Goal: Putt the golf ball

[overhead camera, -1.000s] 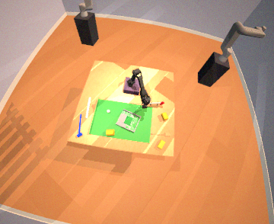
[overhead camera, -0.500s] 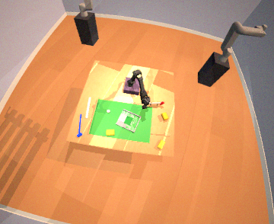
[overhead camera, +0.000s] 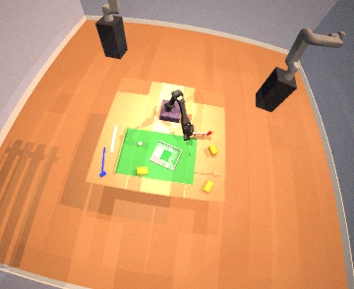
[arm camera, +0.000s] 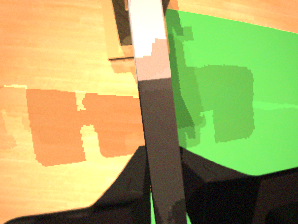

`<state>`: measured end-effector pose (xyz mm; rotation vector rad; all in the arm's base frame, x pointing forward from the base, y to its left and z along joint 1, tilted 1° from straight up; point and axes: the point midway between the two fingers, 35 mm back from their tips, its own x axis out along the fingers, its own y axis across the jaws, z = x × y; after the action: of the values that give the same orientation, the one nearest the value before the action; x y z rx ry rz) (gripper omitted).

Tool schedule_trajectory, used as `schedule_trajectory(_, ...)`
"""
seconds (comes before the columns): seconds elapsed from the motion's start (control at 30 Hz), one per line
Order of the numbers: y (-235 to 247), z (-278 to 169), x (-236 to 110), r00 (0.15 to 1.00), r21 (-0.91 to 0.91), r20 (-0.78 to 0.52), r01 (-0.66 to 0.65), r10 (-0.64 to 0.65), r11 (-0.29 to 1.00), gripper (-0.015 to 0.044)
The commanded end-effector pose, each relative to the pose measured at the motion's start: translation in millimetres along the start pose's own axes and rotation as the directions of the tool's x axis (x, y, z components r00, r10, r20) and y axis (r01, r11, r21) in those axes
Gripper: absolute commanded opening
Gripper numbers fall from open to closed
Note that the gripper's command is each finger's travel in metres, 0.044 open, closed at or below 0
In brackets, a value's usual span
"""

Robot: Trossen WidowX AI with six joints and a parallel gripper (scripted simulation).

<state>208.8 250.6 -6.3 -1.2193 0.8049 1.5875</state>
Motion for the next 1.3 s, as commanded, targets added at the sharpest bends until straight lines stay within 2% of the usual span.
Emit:
schedule_trajectory(0.0, -0.1, 0.1, -0.2, 1.000, -0.001, 0.000, 0.001, -0.001, 1.000, 0.0006)
schedule_trajectory(0.17, -2.8, 5.8, -16.5, 1.000, -0.001, 0.000, 0.001, -0.001, 1.000, 0.0000)
schedule_trajectory(0.53, -1.1, 26.5, -95.5, 1.000, 0.000, 0.000, 0.001, -0.001, 1.000, 0.0000)
schedule_trajectory(0.8, -8.5, 13.0, -91.7, 1.000, 0.043, -0.017, 0.020, -0.019, 0.999, 0.0000)
schedule_trajectory(1.27, -30.4, -63.8, -114.9, 0.994, 0.347, -0.086, 0.094, -0.068, 0.933, 0.0000)
